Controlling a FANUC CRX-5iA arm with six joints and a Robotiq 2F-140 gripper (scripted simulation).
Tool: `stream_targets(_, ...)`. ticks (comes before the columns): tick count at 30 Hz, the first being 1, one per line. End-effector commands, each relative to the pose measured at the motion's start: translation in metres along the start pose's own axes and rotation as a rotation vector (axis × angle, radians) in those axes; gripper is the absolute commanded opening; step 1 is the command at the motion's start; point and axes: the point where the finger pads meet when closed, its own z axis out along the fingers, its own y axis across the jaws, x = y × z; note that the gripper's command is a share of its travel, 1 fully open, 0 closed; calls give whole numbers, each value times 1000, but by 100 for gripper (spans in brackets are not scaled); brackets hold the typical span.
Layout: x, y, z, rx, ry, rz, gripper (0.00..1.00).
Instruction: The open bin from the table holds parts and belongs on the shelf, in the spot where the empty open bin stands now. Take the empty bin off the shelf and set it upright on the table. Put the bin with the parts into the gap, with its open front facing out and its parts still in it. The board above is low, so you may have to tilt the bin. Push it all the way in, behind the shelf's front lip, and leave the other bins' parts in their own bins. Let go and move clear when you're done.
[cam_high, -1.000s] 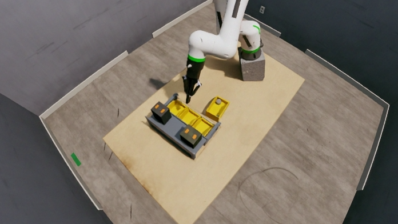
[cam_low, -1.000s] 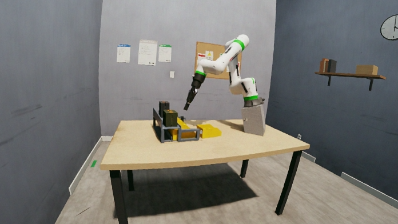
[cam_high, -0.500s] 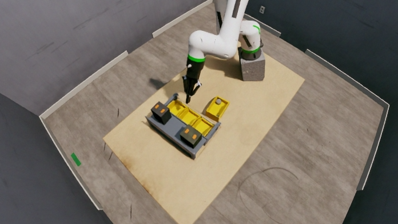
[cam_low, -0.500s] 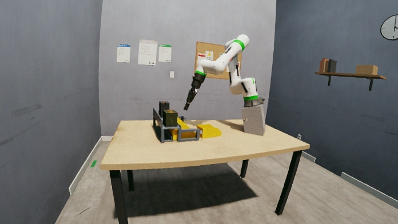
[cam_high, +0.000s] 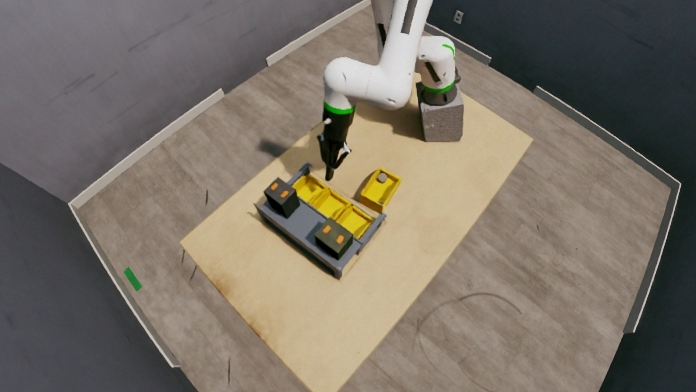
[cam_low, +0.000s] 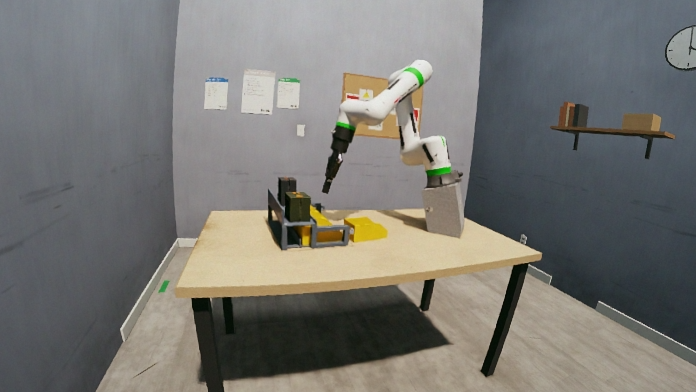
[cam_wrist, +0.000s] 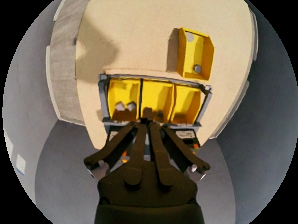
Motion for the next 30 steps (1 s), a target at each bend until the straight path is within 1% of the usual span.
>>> stream_targets(1,-1,0,0,11,83,0,10)
stream_targets(6,-1,0,0,29,185,0,10)
stream_targets(10,0,1,0,39,244,0,10)
stream_targets(12,0,1,0,39,244,0,10)
stream_targets(17,0,1,0,44,275,0,10)
stream_targets(23,1,2,0,45,277,-1,10)
stream_targets(30,14,16,-3,43,278,-10,10)
